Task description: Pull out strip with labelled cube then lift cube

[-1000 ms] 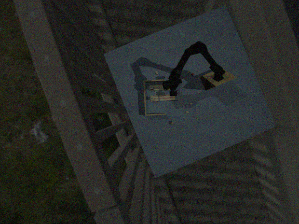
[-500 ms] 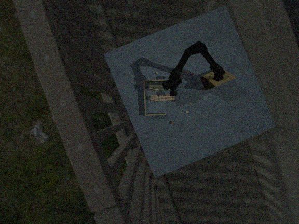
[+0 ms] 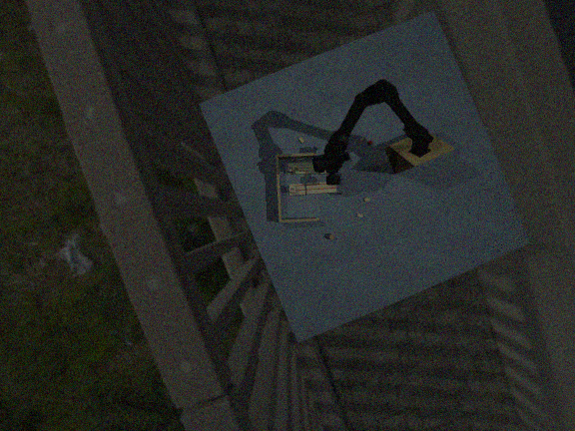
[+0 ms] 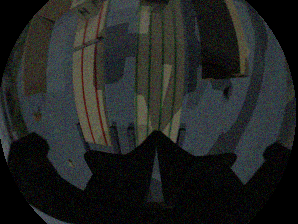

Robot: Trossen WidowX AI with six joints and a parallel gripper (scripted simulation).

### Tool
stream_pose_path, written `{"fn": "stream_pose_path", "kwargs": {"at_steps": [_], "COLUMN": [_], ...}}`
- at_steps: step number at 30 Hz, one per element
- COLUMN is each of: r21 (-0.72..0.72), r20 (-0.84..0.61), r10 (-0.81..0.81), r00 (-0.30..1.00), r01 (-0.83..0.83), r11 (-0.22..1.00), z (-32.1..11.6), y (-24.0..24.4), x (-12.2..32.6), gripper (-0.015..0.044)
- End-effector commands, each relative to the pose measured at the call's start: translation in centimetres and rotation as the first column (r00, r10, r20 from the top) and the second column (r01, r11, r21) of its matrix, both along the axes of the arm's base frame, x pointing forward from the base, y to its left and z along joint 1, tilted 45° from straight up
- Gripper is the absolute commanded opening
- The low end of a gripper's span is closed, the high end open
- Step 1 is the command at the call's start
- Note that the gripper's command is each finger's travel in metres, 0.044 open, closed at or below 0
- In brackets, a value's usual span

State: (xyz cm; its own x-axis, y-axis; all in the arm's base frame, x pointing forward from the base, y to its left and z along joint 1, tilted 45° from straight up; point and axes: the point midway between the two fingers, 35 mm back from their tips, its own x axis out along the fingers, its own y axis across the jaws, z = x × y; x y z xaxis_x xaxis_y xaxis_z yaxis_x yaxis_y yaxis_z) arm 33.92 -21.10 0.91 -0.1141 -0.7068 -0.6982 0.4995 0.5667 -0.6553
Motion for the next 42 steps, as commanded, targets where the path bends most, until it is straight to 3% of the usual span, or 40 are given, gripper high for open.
{"fn": "stream_pose_path", "kwargs": {"at_steps": [1,42], "r21": [0.003,0.005], "r20": [0.0,-0.003], "r10": [-0.002,-0.002], "r00": [1.0,1.0], "r01": [0.002,0.003], "r11": [1.0,1.0], "z": [-0.1,-1.9], "y": [-0.2,1.9], "x": [0.0,-4.7], "gripper": [0.0,0.0]}}
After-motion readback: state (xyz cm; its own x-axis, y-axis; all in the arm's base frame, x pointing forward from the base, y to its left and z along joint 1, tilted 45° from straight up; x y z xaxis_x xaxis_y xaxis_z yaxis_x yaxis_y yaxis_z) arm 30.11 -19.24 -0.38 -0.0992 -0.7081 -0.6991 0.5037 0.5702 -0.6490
